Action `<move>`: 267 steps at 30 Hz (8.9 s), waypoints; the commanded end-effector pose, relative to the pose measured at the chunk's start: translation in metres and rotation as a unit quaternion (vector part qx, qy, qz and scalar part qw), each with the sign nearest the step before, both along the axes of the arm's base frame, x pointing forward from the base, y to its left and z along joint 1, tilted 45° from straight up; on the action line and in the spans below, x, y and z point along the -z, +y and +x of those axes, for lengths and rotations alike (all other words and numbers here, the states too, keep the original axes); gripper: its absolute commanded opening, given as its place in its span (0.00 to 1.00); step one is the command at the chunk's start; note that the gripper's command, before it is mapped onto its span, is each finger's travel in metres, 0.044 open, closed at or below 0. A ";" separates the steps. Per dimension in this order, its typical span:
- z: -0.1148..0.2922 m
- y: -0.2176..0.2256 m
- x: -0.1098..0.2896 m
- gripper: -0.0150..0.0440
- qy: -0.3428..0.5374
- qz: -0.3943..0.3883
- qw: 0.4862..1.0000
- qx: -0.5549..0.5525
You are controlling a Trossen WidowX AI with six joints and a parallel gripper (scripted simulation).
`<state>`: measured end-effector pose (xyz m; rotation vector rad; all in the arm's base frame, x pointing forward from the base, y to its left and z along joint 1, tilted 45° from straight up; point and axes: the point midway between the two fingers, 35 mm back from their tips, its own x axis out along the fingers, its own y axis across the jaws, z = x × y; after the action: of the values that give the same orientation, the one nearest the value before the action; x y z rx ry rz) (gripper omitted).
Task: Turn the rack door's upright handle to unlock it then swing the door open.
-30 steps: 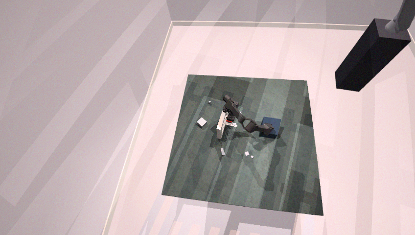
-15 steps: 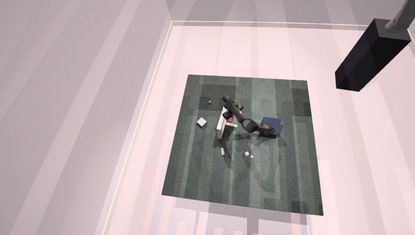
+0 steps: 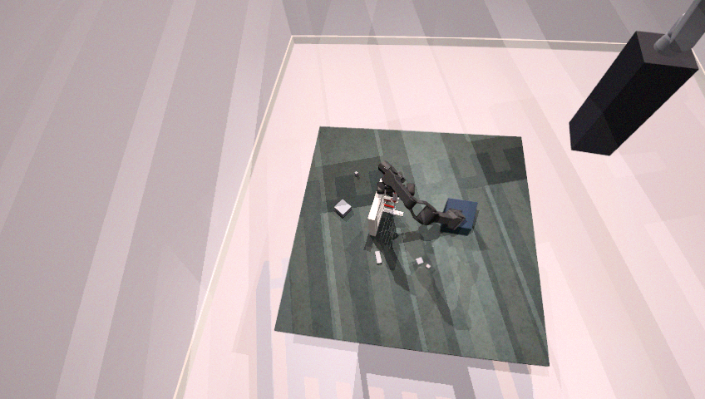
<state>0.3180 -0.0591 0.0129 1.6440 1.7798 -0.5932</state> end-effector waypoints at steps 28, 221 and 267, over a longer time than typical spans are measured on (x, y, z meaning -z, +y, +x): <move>0.000 0.000 0.000 0.47 0.189 -0.005 0.963 0.193; -0.104 0.095 -0.095 0.30 -0.524 0.015 0.666 -0.531; -0.094 0.153 -0.154 0.30 -0.394 0.013 0.828 -0.399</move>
<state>0.2239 0.0935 0.1657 0.7733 1.5822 0.4610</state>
